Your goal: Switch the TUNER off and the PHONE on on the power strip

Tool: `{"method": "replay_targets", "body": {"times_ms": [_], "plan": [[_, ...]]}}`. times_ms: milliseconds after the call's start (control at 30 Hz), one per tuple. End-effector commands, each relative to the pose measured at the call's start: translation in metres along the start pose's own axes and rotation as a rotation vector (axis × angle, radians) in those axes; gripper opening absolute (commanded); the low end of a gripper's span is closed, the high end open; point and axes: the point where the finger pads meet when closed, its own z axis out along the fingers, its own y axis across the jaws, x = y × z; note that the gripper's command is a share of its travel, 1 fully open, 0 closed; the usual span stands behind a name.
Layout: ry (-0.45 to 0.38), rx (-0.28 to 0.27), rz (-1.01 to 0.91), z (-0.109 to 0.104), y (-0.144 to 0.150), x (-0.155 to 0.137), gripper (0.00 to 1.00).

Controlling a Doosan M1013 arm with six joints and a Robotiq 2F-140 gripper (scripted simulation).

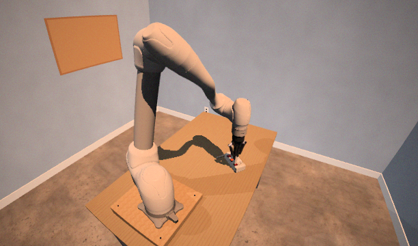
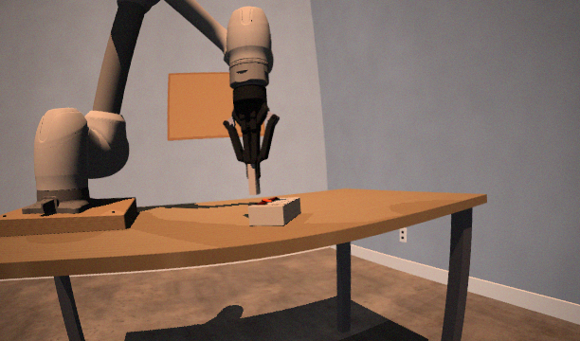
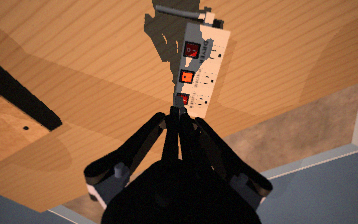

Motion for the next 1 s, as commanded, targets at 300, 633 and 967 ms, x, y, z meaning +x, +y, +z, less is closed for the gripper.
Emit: {"method": "replay_targets", "body": {"times_ms": [300,633,967], "plan": [[0.002,0.000,-0.005,-0.0199,0.0014,0.0000,0.00],[0.002,0.000,-0.005,-0.0199,0.0014,0.0000,0.00],[0.002,0.000,-0.005,-0.0199,0.0014,0.0000,0.00]]}}
